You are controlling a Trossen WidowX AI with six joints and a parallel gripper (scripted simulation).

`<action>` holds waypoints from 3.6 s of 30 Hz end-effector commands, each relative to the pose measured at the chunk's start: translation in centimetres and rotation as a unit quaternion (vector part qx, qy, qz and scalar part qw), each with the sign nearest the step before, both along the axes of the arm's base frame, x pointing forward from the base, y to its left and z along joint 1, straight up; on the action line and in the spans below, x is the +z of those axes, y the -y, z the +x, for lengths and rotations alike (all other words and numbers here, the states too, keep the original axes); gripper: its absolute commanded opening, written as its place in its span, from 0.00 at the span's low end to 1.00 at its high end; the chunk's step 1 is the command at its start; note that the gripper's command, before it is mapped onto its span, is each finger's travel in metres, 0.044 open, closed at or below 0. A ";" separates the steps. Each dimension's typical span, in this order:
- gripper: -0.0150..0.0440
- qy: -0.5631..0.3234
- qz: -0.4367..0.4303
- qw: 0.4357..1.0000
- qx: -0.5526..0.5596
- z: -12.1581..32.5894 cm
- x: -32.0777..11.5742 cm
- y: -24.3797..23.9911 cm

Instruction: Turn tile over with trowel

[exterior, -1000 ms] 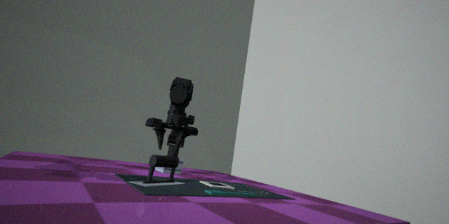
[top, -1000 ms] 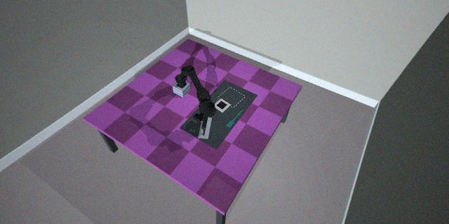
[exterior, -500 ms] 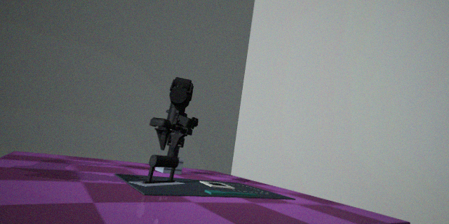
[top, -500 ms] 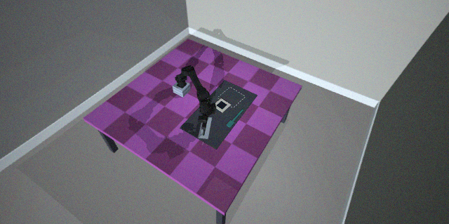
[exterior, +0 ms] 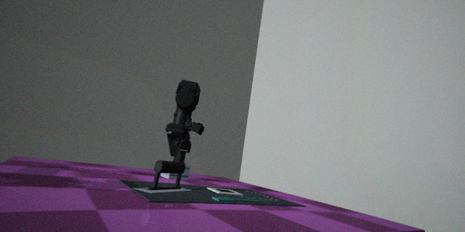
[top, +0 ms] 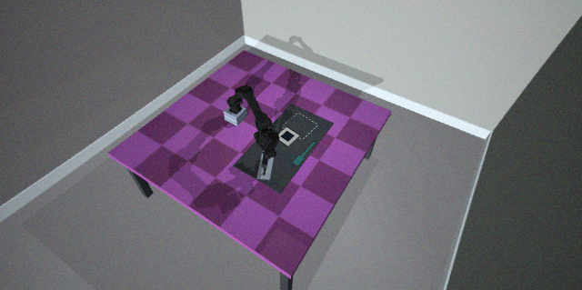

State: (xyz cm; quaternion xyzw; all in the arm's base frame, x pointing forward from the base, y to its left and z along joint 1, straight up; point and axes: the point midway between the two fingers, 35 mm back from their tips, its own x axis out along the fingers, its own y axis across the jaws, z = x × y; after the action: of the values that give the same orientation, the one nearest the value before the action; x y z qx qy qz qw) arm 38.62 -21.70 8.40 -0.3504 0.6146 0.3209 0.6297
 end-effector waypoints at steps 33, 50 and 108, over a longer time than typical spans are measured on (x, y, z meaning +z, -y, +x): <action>0.71 -0.012 -0.018 0.874 0.486 0.2 0.1 0.1; 0.71 -0.012 -0.018 0.874 0.486 0.3 -2.6 0.2; 0.47 -0.006 -0.010 0.966 0.259 0.3 -4.4 0.2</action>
State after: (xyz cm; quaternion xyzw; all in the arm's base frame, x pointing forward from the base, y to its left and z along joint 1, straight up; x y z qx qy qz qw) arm 38.96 -21.97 4.06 -0.5329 0.4813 0.4991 0.4850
